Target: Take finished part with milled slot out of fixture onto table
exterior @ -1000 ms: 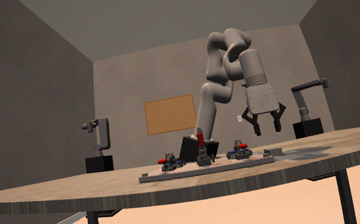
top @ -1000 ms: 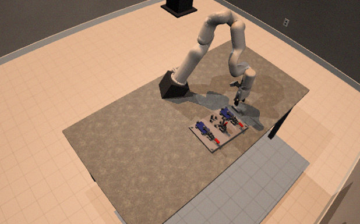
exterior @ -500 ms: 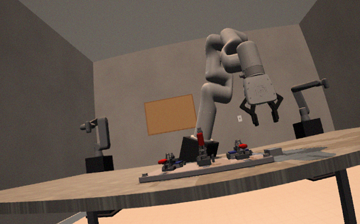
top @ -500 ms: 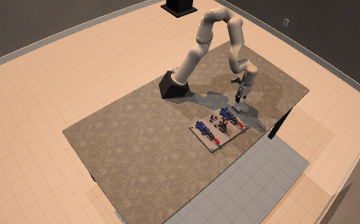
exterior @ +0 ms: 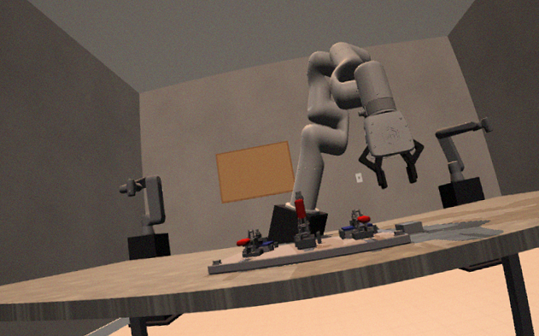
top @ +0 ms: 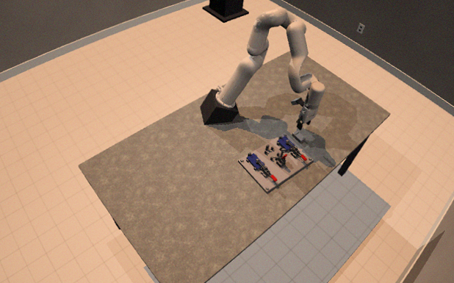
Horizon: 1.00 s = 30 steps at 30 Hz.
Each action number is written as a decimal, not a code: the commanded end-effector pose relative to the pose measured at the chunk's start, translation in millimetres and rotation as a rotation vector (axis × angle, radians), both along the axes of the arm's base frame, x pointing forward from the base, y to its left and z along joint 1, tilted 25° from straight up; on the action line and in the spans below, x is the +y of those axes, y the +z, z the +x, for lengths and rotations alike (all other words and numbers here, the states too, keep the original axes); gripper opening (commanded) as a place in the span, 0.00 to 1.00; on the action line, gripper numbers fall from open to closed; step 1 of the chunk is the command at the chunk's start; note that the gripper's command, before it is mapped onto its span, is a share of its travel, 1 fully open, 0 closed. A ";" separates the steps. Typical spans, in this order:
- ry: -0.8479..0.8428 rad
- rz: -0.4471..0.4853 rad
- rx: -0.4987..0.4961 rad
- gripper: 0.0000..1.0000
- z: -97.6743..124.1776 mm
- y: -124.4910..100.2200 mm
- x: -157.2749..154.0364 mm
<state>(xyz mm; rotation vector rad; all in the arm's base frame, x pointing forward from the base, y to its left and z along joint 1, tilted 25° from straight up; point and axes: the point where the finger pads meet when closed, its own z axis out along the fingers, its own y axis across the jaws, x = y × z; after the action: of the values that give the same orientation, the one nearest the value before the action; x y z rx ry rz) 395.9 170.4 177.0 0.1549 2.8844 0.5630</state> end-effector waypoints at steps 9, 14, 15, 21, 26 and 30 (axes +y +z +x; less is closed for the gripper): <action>0.000 0.001 -0.004 0.69 0.1 5.2 -1.4; 0.000 0.001 -0.004 0.69 -2.1 14.3 -5.0; 0.000 0.001 -0.004 0.69 -2.7 16.8 -6.0; 0.000 0.001 -0.004 0.69 -7.1 35.2 -13.3; 0.000 0.001 -0.004 0.69 -9.6 45.5 -17.5; 0.000 0.001 -0.004 0.69 -12.8 58.9 -22.8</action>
<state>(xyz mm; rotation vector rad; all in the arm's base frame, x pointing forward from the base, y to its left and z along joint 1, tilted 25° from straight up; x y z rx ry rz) 384.1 151.1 224.8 0.1555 2.8861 0.5625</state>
